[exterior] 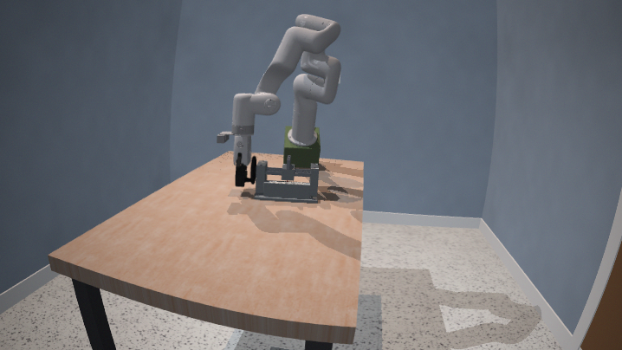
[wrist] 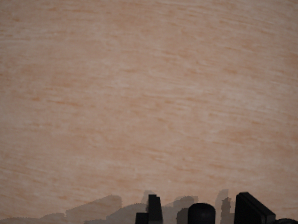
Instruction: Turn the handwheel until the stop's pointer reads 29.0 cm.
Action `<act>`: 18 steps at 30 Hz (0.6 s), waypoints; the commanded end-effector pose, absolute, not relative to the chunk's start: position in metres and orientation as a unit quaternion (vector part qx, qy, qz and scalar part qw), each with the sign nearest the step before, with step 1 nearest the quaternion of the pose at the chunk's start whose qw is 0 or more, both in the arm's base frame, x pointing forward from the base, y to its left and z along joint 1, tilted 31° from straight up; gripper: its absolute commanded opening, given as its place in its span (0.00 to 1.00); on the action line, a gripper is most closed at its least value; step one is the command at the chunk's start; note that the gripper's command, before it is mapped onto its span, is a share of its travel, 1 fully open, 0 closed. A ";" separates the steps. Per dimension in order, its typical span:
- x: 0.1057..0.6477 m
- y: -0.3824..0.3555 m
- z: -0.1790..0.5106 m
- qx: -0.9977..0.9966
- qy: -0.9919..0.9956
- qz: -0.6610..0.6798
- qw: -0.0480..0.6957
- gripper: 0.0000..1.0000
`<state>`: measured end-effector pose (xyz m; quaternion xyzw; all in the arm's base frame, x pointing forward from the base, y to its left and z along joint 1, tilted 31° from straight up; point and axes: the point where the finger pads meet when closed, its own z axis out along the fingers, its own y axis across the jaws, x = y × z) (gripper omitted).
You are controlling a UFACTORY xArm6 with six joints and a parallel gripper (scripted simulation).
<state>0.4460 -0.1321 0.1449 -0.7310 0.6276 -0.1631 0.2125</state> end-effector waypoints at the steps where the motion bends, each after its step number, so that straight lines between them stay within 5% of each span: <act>1: 0.447 -0.133 0.146 -0.731 0.627 -0.165 0.213 0.57; 4: 0.447 -0.133 0.146 -0.731 0.627 -0.165 0.213 0.57; 5: 0.447 -0.133 0.146 -0.731 0.627 -0.165 0.213 0.06; 18: 0.447 -0.133 0.146 -0.731 0.627 -0.165 0.213 0.06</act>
